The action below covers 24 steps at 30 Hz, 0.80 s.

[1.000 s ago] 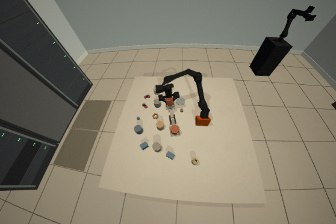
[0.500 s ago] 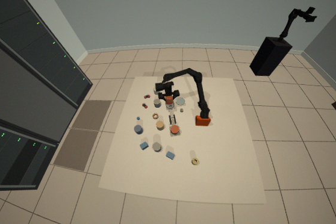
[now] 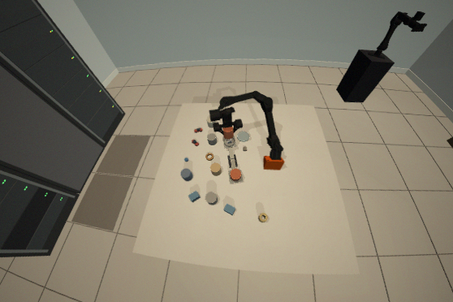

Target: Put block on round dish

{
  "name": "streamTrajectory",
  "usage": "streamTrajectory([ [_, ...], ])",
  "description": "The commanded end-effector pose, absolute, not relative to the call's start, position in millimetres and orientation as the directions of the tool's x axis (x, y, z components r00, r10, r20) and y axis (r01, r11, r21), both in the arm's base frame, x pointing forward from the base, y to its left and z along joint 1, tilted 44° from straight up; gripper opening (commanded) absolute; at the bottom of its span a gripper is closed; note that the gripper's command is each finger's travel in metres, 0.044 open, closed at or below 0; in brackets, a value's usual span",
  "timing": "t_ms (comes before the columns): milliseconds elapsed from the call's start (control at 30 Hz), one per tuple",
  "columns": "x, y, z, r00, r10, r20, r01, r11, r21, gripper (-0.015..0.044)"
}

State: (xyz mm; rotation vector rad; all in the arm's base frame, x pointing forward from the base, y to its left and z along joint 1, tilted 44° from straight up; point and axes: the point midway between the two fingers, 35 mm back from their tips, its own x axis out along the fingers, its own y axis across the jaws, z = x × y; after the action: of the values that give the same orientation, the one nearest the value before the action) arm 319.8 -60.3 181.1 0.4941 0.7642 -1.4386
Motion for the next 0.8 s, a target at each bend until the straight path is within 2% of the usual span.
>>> streamTrajectory([
  [0, 321.0, -55.0, 186.8, -0.025, -0.688, -0.725, 0.987, 0.100, -0.129, 0.0000],
  [767, 318.0, -51.9, 190.9, -0.033, -0.693, -0.720, 0.985, 0.099, -0.140, 0.0000],
])
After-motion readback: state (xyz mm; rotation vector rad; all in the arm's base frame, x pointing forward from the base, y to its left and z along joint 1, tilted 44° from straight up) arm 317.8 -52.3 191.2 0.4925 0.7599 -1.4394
